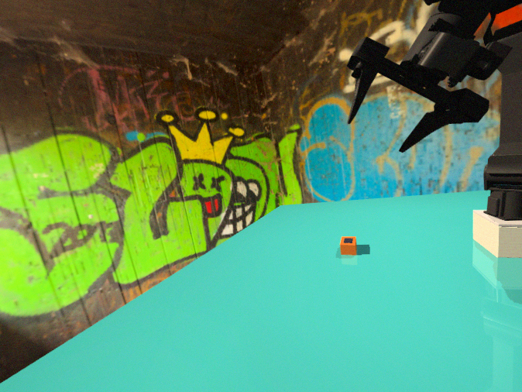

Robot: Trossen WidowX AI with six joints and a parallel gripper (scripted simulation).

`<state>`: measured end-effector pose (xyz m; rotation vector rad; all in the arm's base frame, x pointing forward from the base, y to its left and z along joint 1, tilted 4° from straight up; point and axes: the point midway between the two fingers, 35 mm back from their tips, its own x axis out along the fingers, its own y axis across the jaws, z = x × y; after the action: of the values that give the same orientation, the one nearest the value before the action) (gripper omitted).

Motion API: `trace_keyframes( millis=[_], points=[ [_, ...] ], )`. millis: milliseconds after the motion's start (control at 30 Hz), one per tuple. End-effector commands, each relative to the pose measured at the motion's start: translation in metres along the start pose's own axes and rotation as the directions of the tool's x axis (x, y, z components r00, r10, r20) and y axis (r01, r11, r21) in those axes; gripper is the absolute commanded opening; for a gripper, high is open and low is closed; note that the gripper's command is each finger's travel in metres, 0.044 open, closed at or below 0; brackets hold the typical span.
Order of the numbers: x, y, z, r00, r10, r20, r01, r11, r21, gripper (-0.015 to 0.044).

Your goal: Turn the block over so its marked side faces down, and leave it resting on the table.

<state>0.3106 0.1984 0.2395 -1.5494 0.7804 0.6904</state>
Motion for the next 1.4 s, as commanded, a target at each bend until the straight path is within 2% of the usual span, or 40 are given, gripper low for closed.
trace_keyframes(
  millis=[0, 133, 233, 400, 533, 633, 933, 1067, 1367],
  points=[
    [0.059, 0.009, -0.038, 0.984, 0.171, -0.051, -0.143, 0.928, 0.343, 0.0440],
    [0.103, 0.020, -0.074, 0.951, 0.305, -0.058, -0.207, 0.762, 0.614, 0.0440],
    [0.133, 0.032, -0.103, 0.916, 0.399, -0.042, -0.216, 0.579, 0.786, 0.0440],
    [0.176, 0.062, -0.154, 0.845, 0.534, 0.031, -0.151, 0.182, 0.972, 0.0440],
    [0.202, 0.090, -0.193, 0.786, 0.606, 0.122, -0.034, -0.154, 0.987, 0.0440],
    [0.209, 0.092, -0.198, 0.777, 0.614, 0.140, -0.009, -0.210, 0.978, 0.0440],
    [0.210, 0.090, -0.197, 0.777, 0.614, 0.140, -0.009, -0.210, 0.978, 0.0440],
    [0.235, 0.110, -0.193, 0.777, 0.614, 0.140, -0.009, -0.210, 0.978, 0.0440],
    [0.249, 0.120, -0.190, 0.777, 0.614, 0.140, -0.010, -0.210, 0.978, 0.0440]
  ],
)
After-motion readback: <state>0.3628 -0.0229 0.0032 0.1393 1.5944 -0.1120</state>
